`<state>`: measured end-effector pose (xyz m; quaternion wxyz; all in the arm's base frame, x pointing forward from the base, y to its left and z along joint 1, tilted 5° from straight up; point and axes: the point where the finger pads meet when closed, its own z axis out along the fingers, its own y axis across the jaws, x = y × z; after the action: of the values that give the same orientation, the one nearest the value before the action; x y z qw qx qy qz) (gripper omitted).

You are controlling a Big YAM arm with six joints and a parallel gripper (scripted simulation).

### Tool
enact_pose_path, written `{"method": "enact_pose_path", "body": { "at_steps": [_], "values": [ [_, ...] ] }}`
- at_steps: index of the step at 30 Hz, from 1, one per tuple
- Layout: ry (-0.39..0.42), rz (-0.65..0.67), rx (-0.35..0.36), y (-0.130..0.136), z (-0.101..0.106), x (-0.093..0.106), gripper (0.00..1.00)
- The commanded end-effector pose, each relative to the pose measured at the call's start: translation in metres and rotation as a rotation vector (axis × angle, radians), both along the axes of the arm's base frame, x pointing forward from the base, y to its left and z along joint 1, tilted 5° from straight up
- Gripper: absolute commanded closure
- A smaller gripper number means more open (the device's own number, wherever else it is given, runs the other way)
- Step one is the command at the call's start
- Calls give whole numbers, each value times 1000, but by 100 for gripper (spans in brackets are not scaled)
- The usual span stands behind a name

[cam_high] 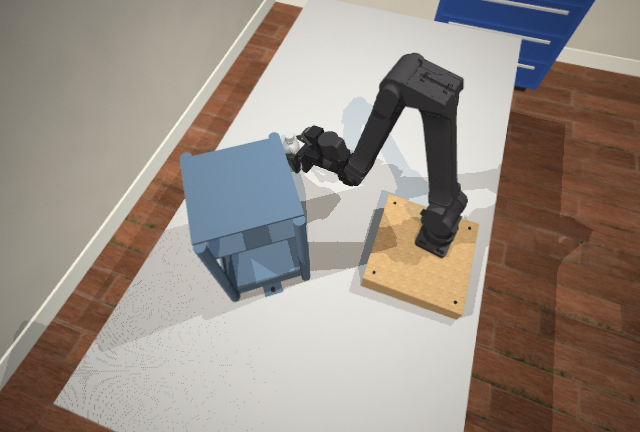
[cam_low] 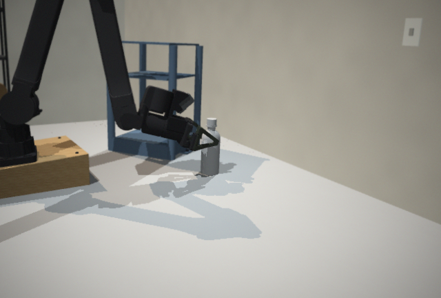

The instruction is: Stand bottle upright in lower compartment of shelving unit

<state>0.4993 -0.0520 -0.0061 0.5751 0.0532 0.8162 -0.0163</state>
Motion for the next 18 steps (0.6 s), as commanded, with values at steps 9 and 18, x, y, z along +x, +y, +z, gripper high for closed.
{"method": "enact_pose_path", "body": {
  "at_steps": [9, 18],
  "values": [
    [-30, 7, -16, 1, 10, 10, 60],
    [-29, 8, -15, 2, 10, 10, 60]
  ]
}}
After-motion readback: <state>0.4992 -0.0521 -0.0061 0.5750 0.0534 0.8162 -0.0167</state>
